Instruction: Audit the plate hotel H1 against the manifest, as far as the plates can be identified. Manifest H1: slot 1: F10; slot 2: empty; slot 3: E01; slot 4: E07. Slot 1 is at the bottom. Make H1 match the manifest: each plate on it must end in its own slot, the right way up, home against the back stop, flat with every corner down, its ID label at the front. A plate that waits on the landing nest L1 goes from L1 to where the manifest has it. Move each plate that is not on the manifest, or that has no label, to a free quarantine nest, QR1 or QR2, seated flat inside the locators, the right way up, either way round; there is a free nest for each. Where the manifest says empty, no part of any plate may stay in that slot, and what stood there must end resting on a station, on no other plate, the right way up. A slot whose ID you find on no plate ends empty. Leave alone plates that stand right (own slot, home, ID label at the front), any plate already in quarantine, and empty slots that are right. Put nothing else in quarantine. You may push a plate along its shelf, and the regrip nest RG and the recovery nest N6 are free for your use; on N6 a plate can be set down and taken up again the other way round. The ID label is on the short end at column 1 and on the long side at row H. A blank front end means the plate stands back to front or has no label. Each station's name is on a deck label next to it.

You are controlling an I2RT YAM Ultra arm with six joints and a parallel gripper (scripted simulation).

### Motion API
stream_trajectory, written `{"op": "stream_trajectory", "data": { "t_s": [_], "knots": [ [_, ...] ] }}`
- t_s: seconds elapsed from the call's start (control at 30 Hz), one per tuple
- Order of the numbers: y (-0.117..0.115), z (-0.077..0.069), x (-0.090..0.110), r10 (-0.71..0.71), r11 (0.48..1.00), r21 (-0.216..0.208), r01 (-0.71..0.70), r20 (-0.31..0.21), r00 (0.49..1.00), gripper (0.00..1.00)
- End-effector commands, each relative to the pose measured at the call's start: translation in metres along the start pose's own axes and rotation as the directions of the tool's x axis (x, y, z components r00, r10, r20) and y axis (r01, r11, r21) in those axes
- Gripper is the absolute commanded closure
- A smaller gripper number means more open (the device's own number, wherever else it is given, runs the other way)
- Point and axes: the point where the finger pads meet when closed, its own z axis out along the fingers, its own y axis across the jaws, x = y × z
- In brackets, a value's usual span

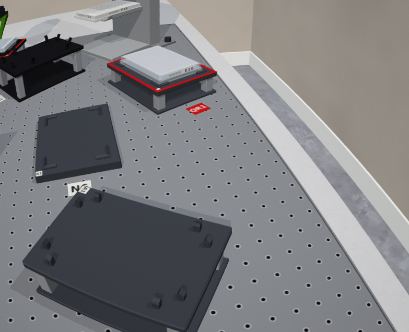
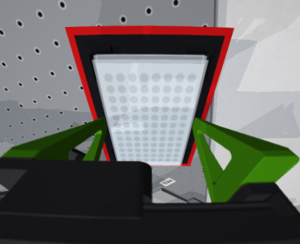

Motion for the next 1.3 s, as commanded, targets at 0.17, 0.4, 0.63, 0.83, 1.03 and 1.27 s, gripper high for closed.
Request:
{"op": "stream_trajectory", "data": {
  "t_s": [0.17,0.4,0.63,0.83,1.03,1.27],
  "knots": [
    [-0.002,-0.004,-0.001,-0.001,1.0,0.012,0.001,0.001,1.0,0.0],
    [-0.002,-0.021,-0.001,-0.002,1.0,0.012,0.002,0.001,1.0,0.0],
    [-0.002,-0.044,-0.001,-0.002,1.0,0.012,0.002,0.001,1.0,0.0],
    [-0.001,-0.064,-0.001,-0.002,1.0,0.012,0.002,0.0,1.0,0.0],
    [-0.001,-0.073,-0.001,-0.002,1.0,0.012,0.002,0.0,1.0,0.0],
    [-0.001,-0.084,-0.001,-0.002,1.0,0.012,0.002,0.0,1.0,0.0]
  ]
}}
